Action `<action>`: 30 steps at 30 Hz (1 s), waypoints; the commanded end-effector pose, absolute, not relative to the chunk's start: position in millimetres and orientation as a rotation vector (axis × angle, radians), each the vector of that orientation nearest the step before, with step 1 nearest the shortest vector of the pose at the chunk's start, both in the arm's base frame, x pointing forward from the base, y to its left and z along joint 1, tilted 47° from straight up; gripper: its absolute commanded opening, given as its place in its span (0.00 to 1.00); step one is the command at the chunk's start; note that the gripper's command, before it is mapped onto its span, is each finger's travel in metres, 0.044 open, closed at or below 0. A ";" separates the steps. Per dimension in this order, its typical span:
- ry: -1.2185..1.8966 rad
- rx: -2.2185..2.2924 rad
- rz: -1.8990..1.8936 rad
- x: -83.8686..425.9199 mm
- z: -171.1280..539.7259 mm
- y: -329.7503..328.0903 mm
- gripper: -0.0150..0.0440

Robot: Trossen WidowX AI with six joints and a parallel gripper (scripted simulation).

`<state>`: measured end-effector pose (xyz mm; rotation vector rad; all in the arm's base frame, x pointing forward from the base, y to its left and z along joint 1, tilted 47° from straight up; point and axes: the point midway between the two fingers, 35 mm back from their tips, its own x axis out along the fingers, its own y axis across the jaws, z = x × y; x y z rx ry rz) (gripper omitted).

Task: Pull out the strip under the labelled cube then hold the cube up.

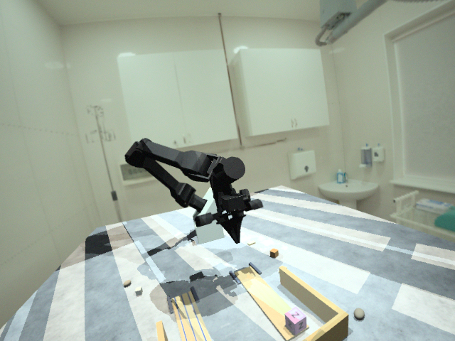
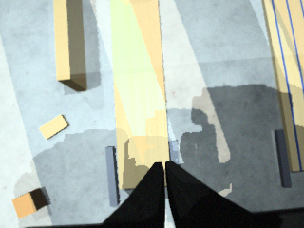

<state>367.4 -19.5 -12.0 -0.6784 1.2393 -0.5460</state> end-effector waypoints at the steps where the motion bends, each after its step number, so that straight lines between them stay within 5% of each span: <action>1: 1.579 -0.593 -0.688 371.4 -49.0 -39.2 0.25; 30: 1.579 -0.593 -0.687 368.0 -65.2 -55.6 0.25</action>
